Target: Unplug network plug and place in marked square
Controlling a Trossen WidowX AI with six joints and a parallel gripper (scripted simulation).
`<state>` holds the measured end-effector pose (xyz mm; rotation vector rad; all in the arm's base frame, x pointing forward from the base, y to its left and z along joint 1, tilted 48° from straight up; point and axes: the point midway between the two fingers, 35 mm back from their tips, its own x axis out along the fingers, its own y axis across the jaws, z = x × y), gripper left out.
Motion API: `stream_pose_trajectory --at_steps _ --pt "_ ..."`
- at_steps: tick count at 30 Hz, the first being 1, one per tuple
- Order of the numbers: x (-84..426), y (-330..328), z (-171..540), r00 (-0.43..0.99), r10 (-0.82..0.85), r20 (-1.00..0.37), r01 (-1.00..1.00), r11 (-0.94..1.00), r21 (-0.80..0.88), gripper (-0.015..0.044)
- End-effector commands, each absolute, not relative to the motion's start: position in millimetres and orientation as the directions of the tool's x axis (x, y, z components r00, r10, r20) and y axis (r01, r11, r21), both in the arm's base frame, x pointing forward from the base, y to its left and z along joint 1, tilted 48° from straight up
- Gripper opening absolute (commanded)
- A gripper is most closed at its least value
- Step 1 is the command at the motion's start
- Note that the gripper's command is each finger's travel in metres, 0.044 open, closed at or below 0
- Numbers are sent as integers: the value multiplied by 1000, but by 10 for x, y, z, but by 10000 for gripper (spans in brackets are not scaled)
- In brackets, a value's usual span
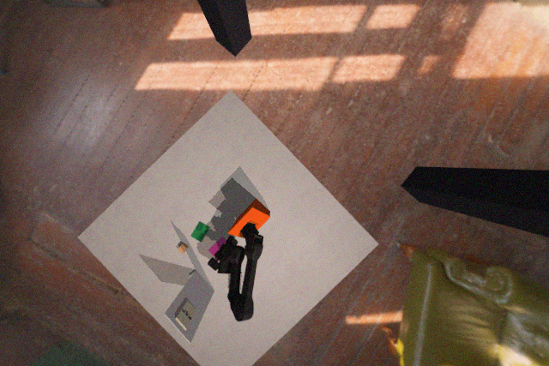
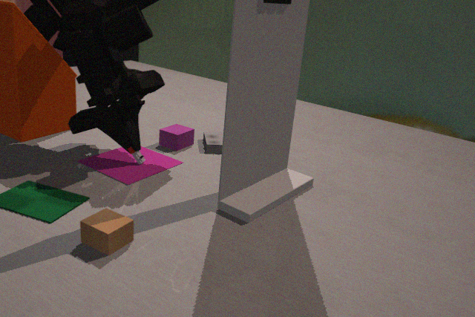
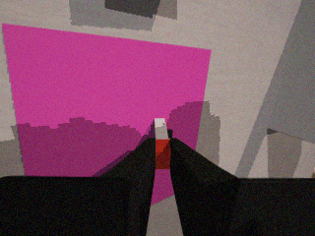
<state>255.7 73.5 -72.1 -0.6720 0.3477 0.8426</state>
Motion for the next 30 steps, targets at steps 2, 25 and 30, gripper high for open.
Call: stream_pose_trajectory --at_steps 2,25,30 --pt "2556 734 -720 627 569 -532 -779 478 -406 0" --pt "2485 650 -664 625 568 -536 -780 477 -405 156" --pt "2452 616 -639 625 567 -537 -780 477 -404 156"
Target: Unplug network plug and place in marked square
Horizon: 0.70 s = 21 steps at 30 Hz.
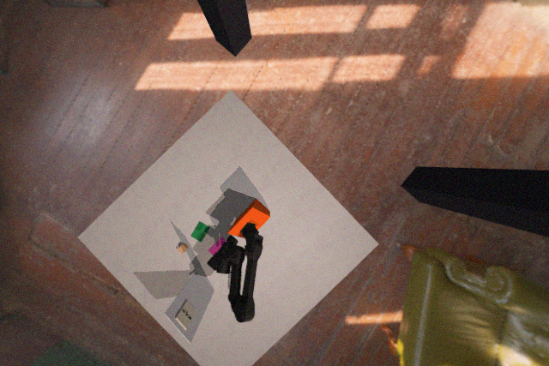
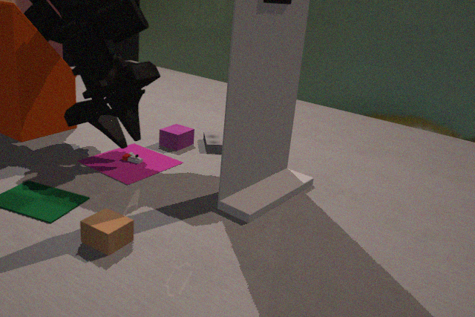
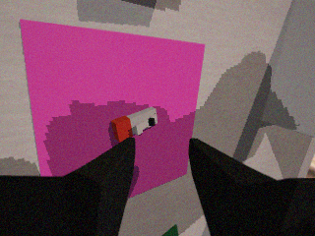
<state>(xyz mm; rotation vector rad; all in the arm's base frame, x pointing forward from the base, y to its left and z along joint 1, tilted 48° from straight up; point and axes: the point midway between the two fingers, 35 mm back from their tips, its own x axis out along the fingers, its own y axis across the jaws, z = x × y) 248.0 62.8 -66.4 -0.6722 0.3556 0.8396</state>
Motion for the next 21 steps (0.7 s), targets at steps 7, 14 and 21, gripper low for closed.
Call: stream_pose_trajectory --at_steps 7,14,21 --pt "2403 572 -605 625 567 -537 -780 478 -403 156" --pt "2402 542 -597 623 566 -540 -782 476 -403 156" --pt "2411 504 -589 621 565 -544 -783 473 -403 156"
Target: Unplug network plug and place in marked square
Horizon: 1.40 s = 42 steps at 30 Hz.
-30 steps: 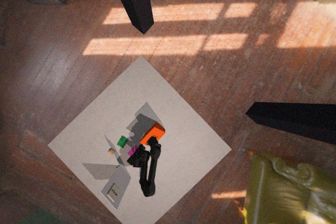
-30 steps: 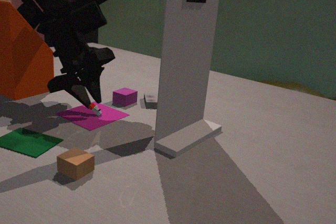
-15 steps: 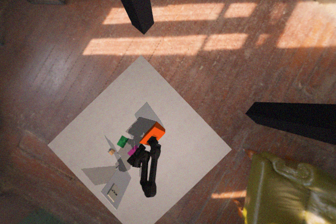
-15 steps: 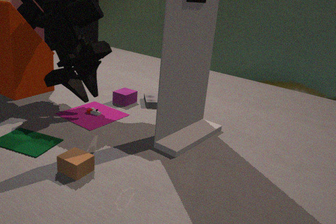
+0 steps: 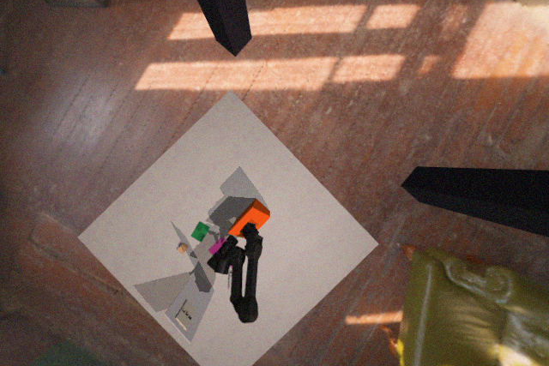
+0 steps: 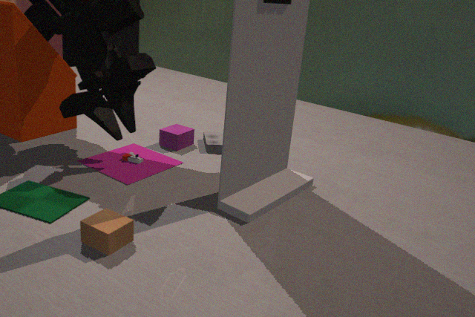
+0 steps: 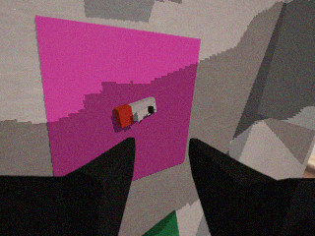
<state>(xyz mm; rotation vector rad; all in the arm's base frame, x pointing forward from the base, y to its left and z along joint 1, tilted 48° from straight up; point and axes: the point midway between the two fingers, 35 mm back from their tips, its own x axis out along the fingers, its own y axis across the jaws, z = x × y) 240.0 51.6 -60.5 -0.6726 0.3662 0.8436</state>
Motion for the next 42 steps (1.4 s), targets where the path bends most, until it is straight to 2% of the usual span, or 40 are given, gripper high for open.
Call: stream_pose_trajectory --at_steps 1,42 --pt "2412 499 -587 620 564 -544 -784 473 -403 156" --pt "2431 279 -481 611 561 -558 -791 463 -401 156"
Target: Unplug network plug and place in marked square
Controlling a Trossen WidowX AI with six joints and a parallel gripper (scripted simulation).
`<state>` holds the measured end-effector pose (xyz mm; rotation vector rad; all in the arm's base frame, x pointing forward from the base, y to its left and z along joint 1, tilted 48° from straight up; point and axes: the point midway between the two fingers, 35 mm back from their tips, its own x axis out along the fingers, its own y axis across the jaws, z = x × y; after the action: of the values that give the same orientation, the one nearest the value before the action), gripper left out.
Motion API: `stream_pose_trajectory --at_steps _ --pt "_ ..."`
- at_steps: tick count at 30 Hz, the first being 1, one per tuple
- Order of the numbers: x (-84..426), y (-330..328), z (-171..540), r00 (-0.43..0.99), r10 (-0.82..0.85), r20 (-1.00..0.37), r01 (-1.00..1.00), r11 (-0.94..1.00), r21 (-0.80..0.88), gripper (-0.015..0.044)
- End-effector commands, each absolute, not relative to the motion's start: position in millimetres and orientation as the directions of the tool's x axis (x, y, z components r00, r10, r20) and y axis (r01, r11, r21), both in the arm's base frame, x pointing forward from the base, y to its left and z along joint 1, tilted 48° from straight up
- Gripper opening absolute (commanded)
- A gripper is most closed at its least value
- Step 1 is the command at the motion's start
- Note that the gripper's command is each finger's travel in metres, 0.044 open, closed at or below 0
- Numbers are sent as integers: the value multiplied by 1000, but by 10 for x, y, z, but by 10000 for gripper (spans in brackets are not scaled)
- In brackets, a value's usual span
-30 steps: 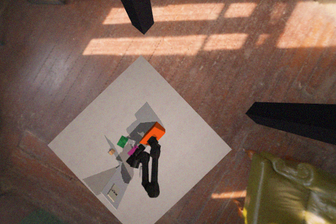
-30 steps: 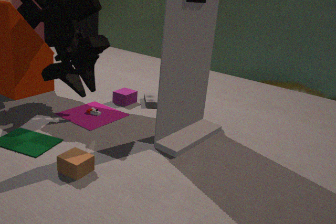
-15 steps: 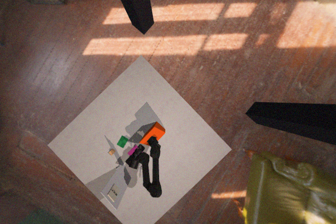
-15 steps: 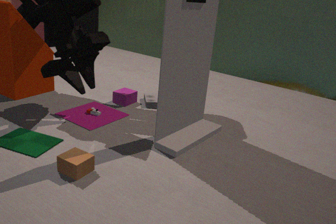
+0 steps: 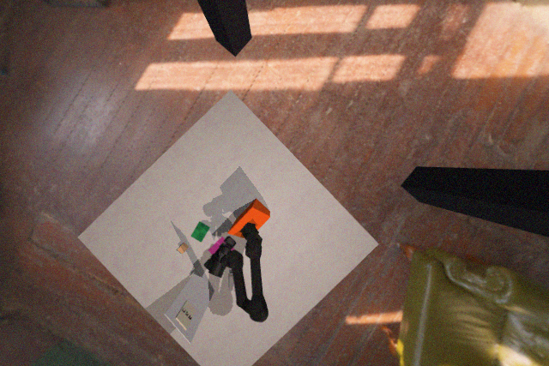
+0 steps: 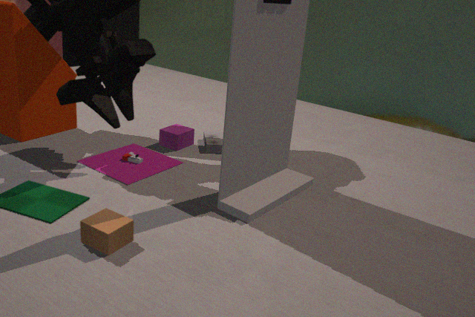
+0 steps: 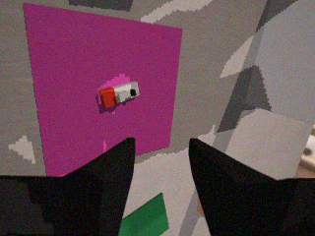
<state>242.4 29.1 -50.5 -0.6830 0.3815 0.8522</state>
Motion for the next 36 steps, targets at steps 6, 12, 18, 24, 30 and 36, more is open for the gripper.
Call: stream_pose_trajectory --at_steps 6,12,18,24,30,36 --pt "2429 247 -457 611 561 -559 -791 463 -400 156" --pt "2425 217 -432 611 561 -559 -791 462 -400 156" --pt "2421 186 -405 611 561 -559 -791 462 -400 156" --pt "2415 157 -375 611 561 -558 -791 463 -400 156" --pt "2408 128 -344 611 562 -557 -791 463 -400 156" --pt "2399 99 -311 612 562 -556 -790 464 -400 156"
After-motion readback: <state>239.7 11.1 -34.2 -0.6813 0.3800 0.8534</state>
